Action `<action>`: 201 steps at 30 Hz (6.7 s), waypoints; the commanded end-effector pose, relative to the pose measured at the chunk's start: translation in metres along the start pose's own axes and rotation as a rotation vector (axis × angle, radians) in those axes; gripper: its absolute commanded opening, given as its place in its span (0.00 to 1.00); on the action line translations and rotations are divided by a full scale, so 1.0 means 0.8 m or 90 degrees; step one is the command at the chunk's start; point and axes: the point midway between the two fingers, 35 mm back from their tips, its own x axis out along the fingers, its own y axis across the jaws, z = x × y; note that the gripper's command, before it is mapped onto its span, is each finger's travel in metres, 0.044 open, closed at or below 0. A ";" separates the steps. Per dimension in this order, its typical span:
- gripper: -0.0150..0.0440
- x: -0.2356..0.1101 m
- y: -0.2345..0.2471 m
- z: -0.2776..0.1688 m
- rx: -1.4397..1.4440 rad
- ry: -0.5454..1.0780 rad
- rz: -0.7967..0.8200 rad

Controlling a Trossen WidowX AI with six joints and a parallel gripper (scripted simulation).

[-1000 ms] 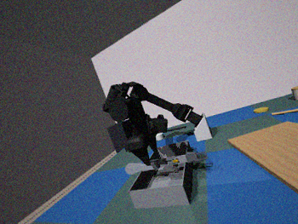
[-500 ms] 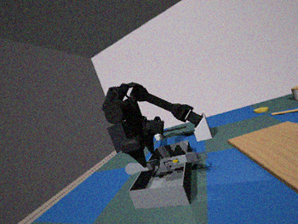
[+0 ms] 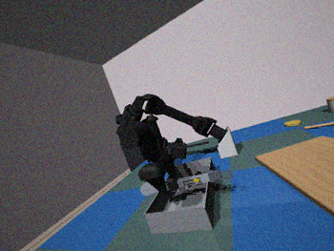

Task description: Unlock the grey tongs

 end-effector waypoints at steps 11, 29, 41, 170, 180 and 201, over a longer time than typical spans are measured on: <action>1.00 0.029 0.002 0.001 -0.003 -0.002 0.003; 0.73 0.046 0.003 -0.001 0.000 0.003 0.001; 0.43 0.046 0.003 -0.001 0.000 0.003 0.001; 0.00 -0.121 0.054 0.499 0.884 -0.035 0.003; 0.00 -0.111 0.049 0.518 0.867 -0.123 -0.052; 0.00 -0.101 0.051 0.537 0.836 -0.288 -0.175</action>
